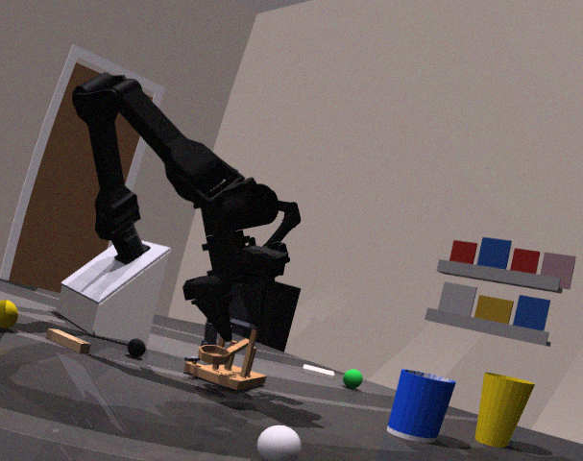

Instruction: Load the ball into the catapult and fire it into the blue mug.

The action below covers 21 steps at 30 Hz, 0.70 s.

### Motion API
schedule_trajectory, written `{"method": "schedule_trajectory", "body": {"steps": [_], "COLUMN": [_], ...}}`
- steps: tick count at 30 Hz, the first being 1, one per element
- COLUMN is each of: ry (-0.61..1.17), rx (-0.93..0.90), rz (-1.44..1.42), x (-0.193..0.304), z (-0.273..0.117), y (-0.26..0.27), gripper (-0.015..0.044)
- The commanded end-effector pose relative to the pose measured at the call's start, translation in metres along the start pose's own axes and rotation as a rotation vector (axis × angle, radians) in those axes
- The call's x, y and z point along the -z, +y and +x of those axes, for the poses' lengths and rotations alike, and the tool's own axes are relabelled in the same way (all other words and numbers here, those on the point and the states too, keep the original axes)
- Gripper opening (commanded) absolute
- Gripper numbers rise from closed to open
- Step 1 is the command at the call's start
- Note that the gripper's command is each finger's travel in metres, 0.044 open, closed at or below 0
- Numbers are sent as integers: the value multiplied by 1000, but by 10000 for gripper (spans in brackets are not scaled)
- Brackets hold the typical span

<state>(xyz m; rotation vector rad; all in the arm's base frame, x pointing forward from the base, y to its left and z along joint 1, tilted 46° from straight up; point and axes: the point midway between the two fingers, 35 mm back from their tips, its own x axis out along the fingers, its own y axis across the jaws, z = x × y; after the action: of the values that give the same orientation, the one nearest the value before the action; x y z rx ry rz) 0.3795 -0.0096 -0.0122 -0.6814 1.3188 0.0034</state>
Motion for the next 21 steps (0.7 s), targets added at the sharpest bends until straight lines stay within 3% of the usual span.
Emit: {"method": "schedule_trajectory", "body": {"steps": [1, 21], "ry": [41, 224], "rx": [-1, -23], "rz": [-141, -793], "x": [0, 12], "z": [1, 0], "y": [13, 71], "gripper": [440, 440]}}
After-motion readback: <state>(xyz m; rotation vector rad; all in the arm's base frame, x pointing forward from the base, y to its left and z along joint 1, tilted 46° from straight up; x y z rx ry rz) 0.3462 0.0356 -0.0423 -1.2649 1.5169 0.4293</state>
